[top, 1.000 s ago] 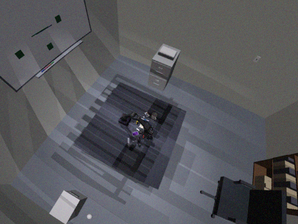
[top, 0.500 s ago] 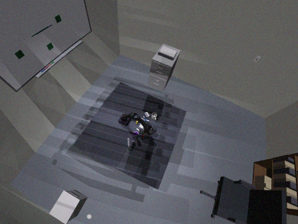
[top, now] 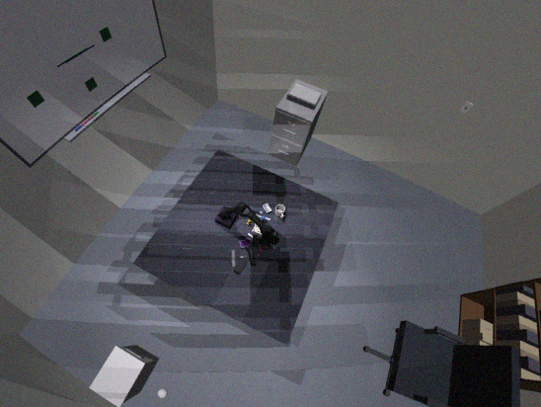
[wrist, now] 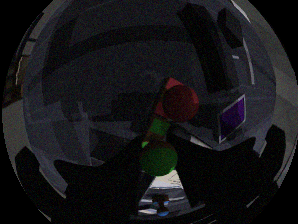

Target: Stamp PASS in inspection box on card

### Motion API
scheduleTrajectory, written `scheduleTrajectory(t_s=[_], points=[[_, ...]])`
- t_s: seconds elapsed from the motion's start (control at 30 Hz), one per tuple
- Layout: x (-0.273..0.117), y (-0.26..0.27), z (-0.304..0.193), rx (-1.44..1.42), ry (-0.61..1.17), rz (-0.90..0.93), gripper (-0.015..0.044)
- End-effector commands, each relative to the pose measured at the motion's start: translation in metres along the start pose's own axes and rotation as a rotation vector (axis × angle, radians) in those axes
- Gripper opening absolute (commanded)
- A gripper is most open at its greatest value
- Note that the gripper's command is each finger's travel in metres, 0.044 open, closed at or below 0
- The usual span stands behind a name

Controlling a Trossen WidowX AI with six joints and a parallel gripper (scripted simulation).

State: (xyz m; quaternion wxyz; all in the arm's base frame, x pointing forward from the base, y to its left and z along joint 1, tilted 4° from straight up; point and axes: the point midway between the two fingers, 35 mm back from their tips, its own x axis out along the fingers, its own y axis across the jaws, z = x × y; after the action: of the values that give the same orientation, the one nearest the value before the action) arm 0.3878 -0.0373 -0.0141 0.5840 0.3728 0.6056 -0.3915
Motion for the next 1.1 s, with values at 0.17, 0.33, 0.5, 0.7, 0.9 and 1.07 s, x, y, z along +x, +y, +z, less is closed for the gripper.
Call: scheduleTrajectory(t_s=[0.17, 0.33, 0.5, 0.7, 0.9, 1.07], points=[[-0.006, 0.001, 0.001, 0.0, -0.002, 0.005, 0.0], [-0.009, 0.002, 0.001, 0.0, -0.002, 0.005, 0.0], [-0.011, 0.002, 0.001, 0.0, -0.002, 0.005, 0.0], [-0.014, 0.002, 0.001, 0.0, -0.003, 0.005, 0.0], [-0.017, 0.002, 0.001, 0.0, -0.003, 0.005, 0.0], [-0.019, 0.002, 0.001, 0.0, -0.003, 0.006, 0.0]])
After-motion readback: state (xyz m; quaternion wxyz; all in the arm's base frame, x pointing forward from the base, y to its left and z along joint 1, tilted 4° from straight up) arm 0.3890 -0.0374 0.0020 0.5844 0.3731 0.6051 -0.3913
